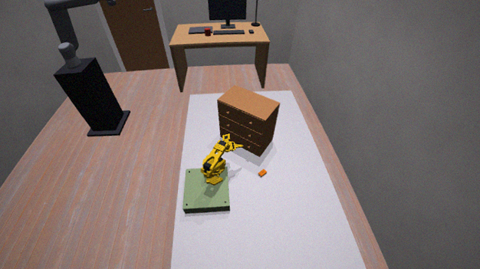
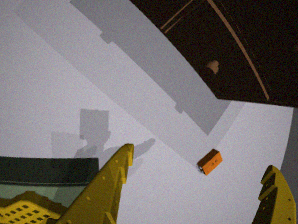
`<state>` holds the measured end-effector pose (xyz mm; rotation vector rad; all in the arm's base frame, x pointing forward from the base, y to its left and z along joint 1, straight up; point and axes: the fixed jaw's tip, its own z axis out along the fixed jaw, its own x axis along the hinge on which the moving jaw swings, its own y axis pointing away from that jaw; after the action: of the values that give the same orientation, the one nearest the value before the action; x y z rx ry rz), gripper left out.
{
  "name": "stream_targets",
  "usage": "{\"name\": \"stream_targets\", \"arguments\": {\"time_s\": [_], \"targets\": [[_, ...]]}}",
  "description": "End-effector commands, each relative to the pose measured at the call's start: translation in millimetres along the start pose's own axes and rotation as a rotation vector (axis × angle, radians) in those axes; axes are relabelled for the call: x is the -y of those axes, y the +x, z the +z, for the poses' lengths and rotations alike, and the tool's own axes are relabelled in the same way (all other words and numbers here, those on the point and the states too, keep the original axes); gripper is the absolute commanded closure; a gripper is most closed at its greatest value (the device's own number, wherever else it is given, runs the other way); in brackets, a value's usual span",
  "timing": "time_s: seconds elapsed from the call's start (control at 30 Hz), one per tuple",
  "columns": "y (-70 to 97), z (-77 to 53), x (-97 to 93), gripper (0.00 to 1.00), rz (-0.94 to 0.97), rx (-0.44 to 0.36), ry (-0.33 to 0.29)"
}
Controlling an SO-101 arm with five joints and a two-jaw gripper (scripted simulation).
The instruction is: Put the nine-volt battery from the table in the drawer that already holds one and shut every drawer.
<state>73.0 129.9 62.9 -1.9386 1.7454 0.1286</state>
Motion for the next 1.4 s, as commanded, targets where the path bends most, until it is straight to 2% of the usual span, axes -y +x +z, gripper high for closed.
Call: {"name": "stream_targets", "arguments": {"time_s": [0.0, 0.1, 0.6, 0.67, 1.37], "targets": [[3.1, 1.3, -4.0, 0.5, -0.106, -0.008, -0.016], [3.3, 1.3, -4.1, 0.5, -0.131, -0.008, -0.016], [5.0, 1.2, -4.6, 0.5, -0.508, 0.0, -0.022], [5.0, 1.2, -4.6, 0.5, -0.508, 0.0, -0.022], [6.3, 1.3, -4.0, 0.5, -0.986, 0.013, -0.025]]}}
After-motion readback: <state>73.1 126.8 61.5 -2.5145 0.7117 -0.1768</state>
